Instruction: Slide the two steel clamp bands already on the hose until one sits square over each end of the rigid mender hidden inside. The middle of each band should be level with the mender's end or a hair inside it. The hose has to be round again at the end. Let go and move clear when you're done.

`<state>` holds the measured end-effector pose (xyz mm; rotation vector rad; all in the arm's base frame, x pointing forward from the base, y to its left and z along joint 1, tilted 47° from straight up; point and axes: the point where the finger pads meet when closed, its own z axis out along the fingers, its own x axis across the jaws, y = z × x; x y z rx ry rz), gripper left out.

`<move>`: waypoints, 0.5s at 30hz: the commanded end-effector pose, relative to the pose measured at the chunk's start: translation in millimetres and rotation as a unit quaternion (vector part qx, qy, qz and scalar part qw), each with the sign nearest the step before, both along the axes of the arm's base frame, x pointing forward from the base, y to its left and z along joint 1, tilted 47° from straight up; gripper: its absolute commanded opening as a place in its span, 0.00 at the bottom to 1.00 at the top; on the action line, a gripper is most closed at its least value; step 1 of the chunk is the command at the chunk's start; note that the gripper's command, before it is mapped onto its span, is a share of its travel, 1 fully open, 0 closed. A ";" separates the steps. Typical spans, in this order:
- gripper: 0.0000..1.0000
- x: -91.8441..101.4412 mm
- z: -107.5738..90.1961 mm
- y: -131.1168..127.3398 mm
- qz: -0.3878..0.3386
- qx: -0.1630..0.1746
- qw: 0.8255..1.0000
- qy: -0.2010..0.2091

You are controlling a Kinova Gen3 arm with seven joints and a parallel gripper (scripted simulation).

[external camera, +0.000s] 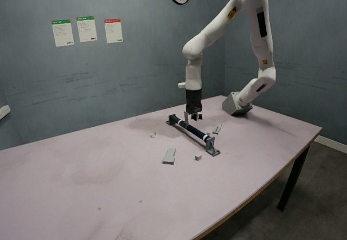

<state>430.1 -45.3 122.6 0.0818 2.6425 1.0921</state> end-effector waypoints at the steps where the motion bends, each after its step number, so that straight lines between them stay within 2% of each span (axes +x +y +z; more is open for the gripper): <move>1: 1.00 -2.1 26.7 20.4 0.002 -0.004 1.000 -0.003; 3: 1.00 -2.1 26.7 20.4 0.002 -0.004 1.000 -0.003; 9: 1.00 -7.2 56.8 49.3 0.003 -0.003 1.000 -0.002; 15: 1.00 -10.2 78.8 70.0 0.004 -0.003 1.000 -0.002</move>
